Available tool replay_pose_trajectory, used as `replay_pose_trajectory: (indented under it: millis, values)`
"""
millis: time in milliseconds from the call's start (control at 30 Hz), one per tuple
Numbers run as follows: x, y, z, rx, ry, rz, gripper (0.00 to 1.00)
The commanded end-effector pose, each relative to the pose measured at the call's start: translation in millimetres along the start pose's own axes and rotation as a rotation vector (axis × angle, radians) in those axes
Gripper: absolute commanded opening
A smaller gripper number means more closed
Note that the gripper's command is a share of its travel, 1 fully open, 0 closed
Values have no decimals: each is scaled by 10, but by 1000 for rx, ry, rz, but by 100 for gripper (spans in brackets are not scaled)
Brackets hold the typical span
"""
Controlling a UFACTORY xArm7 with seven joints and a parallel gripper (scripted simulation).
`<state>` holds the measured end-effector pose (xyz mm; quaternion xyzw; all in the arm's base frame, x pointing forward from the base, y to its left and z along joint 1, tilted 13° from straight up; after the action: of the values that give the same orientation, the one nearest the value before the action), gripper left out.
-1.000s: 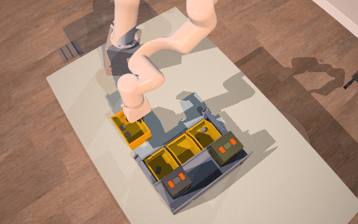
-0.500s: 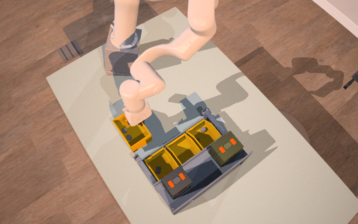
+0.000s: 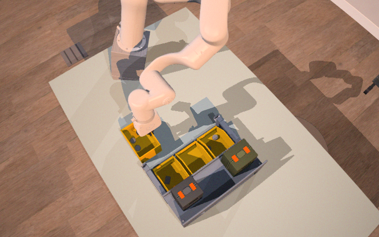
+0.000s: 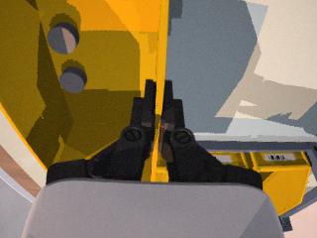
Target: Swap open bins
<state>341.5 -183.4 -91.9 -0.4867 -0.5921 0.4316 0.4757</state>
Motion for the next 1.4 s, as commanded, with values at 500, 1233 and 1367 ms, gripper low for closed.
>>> replay_pose_trajectory:
  millis: [500, 1233, 1367]
  values:
    - [-13, 15, -8, -3, 1, 3, 0]
    - [-13, 87, -10, -3, 1, 3, 0]
    - [-13, 87, -10, -3, 1, 3, 0]
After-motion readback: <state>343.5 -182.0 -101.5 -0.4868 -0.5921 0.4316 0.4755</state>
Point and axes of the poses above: the point where the finger pads meet when closed, its own y axis out along the fingers, its own x axis across the jaws, z = x × y, the point moved 1 cm from there along -y, back along the fingers, and after that the axes turned 13 degrees about -y, right-handed, at the moved point
